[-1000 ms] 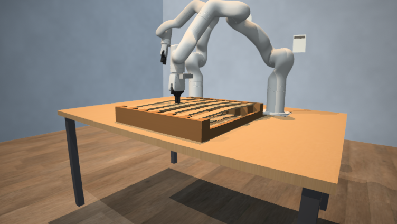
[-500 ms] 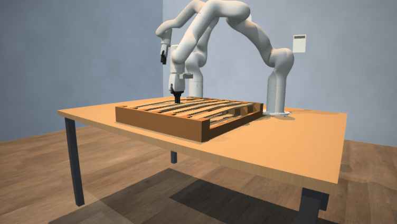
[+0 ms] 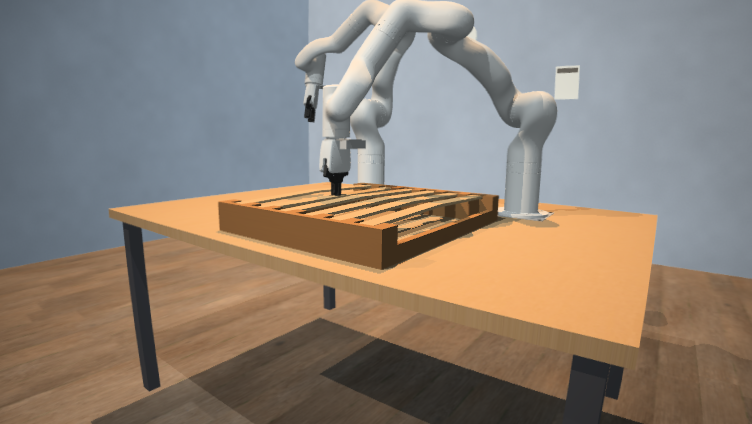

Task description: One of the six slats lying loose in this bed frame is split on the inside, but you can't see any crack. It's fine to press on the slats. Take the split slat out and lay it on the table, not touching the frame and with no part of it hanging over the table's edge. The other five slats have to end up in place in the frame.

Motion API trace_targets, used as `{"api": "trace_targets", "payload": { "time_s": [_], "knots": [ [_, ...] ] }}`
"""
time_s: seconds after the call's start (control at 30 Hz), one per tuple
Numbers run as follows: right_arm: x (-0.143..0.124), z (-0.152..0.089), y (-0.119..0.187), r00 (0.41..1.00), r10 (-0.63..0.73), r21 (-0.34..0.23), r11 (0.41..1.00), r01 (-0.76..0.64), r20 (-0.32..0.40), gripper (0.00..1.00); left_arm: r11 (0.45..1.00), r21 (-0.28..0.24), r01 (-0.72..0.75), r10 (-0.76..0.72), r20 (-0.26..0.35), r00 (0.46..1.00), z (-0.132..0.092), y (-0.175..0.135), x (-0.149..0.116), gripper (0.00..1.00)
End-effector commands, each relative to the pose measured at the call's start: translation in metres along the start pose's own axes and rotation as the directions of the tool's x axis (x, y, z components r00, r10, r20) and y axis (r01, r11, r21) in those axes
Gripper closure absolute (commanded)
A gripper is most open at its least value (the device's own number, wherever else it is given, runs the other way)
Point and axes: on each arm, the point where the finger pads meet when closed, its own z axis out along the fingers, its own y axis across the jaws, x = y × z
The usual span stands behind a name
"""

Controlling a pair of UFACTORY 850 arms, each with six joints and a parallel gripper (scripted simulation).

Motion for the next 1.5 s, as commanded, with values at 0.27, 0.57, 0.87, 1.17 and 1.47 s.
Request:
{"api": "trace_targets", "payload": {
  "time_s": [0.27,0.57,0.87,1.17,1.47],
  "knots": [
    [-0.0006,-0.0007,-0.0001,1.000,0.000,0.001,1.000,0.000,0.002,0.00,1.000,-0.001,0.000,0.000,0.001,1.000,-0.0002,0.0007,-0.0001,1.00],
    [-0.0006,-0.0007,-0.0001,1.000,0.000,0.001,1.000,0.000,0.002,0.00,1.000,-0.001,0.000,0.000,0.001,1.000,0.0002,-0.0001,0.0000,1.00],
    [-0.0006,-0.0007,-0.0001,1.000,0.000,0.001,1.000,0.000,0.002,0.00,1.000,-0.001,0.000,0.000,0.001,1.000,0.0002,-0.0001,0.0000,1.00],
    [-0.0006,-0.0007,-0.0001,1.000,0.000,0.001,1.000,0.000,0.002,0.00,1.000,-0.003,0.000,0.000,0.002,1.000,-0.0087,-0.0002,0.0000,1.00],
    [-0.0006,-0.0007,-0.0001,1.000,0.000,0.001,1.000,0.000,0.002,0.00,1.000,-0.003,0.000,0.000,0.002,1.000,-0.0087,-0.0002,0.0000,1.00]
  ]
}}
